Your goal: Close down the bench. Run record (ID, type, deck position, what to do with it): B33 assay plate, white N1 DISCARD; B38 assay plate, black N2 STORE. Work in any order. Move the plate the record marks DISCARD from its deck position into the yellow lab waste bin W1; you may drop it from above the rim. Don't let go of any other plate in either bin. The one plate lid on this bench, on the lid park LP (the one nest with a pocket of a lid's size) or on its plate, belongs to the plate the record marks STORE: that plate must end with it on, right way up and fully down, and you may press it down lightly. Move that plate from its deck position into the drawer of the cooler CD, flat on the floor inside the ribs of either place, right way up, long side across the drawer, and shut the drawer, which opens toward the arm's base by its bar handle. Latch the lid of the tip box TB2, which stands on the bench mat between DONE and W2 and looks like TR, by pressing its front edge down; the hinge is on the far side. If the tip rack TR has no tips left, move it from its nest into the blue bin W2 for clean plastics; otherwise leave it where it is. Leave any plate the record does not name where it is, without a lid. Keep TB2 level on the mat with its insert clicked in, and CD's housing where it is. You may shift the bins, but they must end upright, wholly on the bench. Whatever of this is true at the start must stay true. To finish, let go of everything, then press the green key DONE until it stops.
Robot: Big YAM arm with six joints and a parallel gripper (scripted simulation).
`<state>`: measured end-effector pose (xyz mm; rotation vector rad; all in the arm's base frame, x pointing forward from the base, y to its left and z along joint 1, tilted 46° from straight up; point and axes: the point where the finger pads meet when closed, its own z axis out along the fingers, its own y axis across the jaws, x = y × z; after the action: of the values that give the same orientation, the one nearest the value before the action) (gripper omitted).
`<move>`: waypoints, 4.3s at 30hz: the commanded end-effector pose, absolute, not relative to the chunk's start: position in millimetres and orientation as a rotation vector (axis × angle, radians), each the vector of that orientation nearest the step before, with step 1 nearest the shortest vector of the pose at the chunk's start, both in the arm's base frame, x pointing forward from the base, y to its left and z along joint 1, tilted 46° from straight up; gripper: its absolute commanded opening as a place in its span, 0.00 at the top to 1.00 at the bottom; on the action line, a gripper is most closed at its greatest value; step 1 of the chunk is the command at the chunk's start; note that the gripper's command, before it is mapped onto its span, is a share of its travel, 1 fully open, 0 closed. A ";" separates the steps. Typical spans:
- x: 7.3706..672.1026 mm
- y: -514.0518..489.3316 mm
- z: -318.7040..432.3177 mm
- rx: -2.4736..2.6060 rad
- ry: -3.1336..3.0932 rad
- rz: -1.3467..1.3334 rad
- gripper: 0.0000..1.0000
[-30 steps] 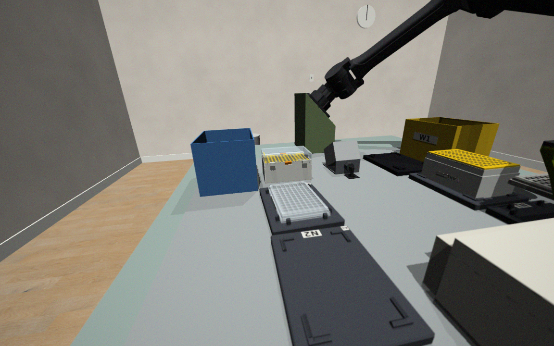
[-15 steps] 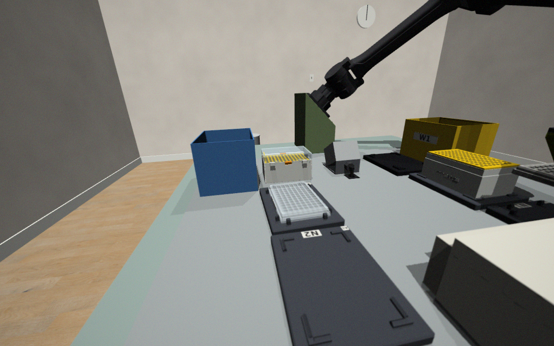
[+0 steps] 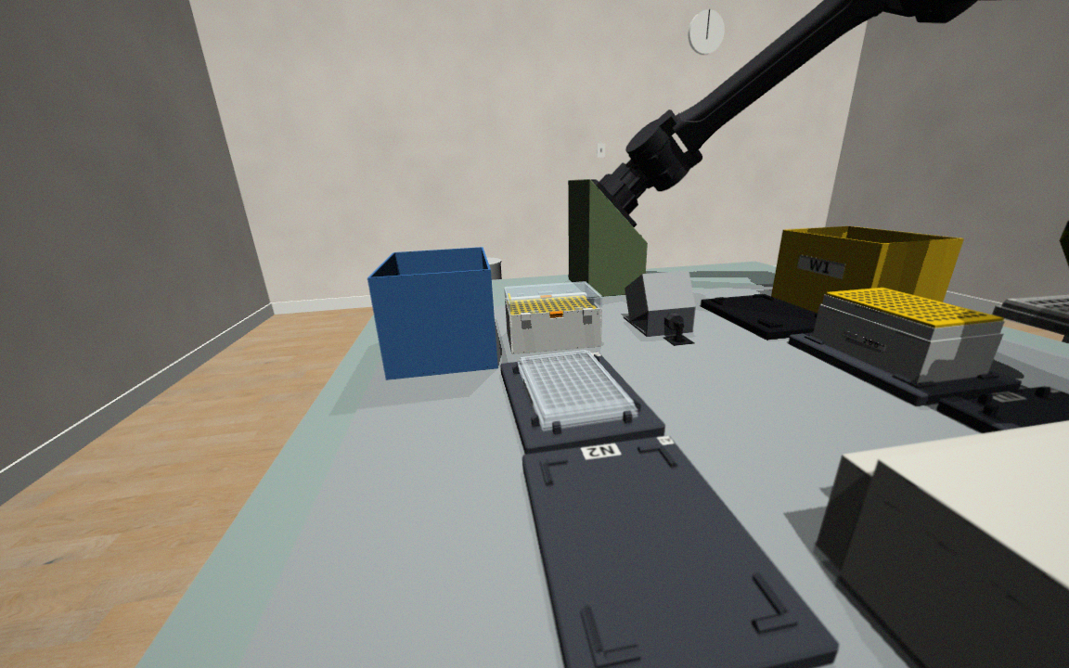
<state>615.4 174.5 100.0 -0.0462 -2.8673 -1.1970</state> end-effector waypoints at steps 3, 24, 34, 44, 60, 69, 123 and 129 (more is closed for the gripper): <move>640.8 147.6 151.7 -0.030 -2.960 -1.255 1.00; 639.1 129.3 169.6 -0.030 -2.961 -1.254 1.00; 638.7 123.0 175.7 -0.029 -2.962 -1.253 1.00; 640.1 128.5 171.2 -0.030 -2.958 -1.251 1.00; 640.1 128.5 171.2 -0.030 -2.958 -1.251 1.00; 640.1 128.5 171.2 -0.030 -2.958 -1.251 1.00; 535.6 155.0 175.8 -0.005 -2.943 -1.240 1.00; 516.9 170.0 178.7 0.026 -2.935 -1.237 1.00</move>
<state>520.9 172.6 158.8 0.0266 -2.8973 -1.2200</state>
